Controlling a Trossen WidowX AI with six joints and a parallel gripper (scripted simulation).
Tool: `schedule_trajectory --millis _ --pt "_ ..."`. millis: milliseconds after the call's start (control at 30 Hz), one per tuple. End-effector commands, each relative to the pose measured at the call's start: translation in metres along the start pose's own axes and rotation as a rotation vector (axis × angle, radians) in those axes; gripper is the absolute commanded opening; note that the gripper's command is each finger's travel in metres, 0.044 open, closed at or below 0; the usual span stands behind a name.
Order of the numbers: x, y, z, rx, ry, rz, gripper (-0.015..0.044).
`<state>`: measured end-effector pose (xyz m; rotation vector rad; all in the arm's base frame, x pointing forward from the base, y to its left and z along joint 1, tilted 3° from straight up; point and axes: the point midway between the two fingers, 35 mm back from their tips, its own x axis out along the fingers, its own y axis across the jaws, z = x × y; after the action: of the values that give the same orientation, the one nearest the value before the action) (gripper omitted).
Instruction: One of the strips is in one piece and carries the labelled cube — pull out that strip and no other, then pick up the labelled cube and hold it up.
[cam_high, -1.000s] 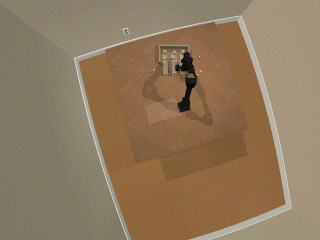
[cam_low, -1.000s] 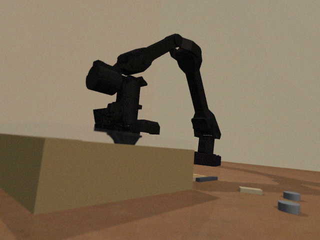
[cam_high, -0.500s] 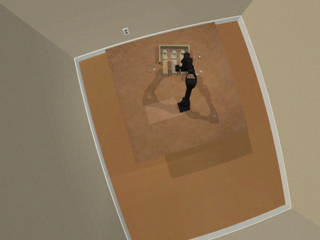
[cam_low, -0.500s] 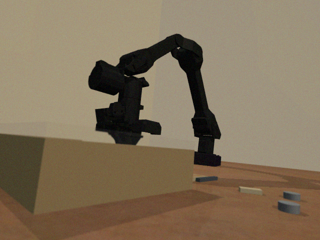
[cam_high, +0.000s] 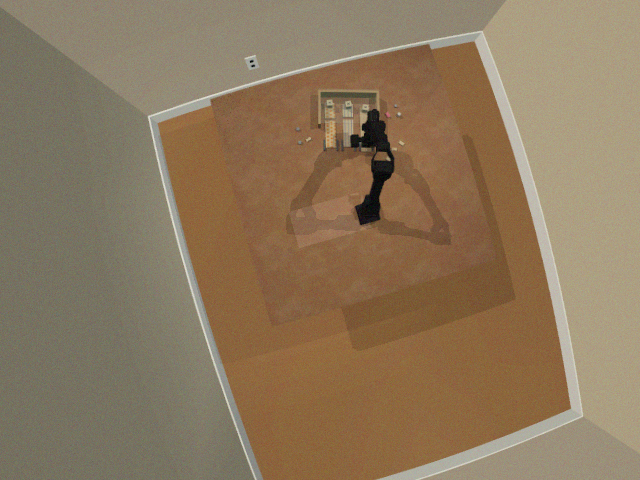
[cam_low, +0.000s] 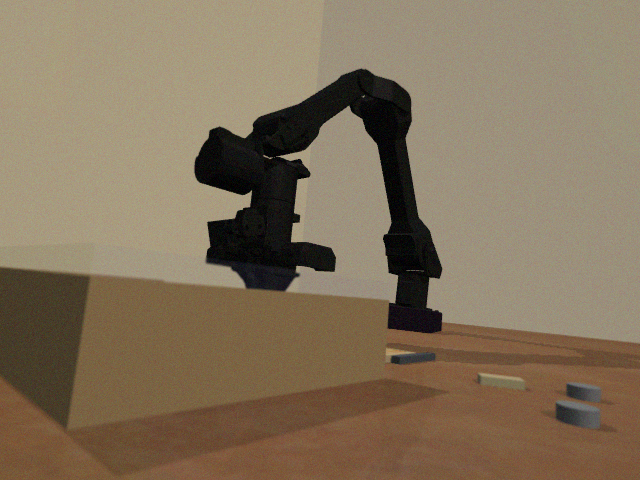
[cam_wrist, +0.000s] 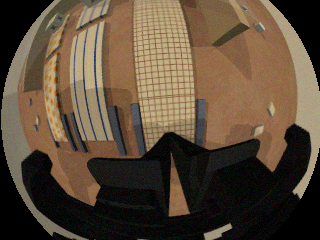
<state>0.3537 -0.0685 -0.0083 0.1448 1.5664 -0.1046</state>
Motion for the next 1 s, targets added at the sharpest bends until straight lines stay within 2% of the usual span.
schedule_trajectory --millis 0,967 --pt "0.004 -0.001 -0.010 0.002 0.016 -0.005 0.0000" --pt "0.005 0.000 -0.055 0.002 0.021 -0.005 0.0000"
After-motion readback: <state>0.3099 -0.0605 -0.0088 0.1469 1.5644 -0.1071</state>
